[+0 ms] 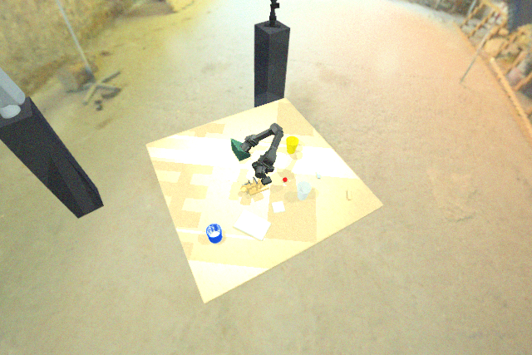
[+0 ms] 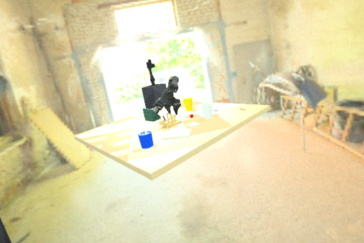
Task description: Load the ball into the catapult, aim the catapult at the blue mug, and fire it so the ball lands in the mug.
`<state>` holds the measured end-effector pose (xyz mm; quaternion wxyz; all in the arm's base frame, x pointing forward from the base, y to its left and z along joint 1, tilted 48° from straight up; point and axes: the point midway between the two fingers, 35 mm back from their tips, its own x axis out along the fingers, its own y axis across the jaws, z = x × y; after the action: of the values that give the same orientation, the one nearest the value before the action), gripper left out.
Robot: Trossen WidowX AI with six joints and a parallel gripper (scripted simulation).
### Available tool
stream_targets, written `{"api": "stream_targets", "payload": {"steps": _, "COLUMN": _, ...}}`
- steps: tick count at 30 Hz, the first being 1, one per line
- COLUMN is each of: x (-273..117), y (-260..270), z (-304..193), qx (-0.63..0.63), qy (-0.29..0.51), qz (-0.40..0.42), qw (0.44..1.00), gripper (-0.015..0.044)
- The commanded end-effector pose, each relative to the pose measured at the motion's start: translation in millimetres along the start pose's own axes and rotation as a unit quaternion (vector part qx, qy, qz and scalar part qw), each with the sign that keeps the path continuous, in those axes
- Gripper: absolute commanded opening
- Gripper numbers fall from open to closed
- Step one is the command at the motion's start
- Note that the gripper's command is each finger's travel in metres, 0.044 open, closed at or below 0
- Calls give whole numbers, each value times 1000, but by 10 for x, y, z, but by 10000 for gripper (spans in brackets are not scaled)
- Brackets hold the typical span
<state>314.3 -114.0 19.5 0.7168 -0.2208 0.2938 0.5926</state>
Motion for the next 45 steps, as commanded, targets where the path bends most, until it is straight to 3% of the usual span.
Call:
{"api": "stream_targets", "payload": {"steps": 1, "x": 78, "y": 1, "z": 8, "qx": 3, "qy": -3, "qz": 0, "qw": 1000, "gripper": 440}}
{"api": "stream_targets", "payload": {"steps": 31, "x": 523, "y": 19, "z": 18, "qx": 2, "qy": -4, "qz": 0, "qw": 1000, "gripper": 440}}
{"api": "stream_targets", "payload": {"steps": 42, "x": 488, "y": 15, "z": 8, "qx": 0, "qy": -1, "qz": 0, "qw": 1000, "gripper": 151}}
{"api": "stream_targets", "payload": {"steps": 45, "x": 488, "y": 15, "z": 8, "qx": 0, "qy": -1, "qz": 0, "qw": 1000, "gripper": 131}}
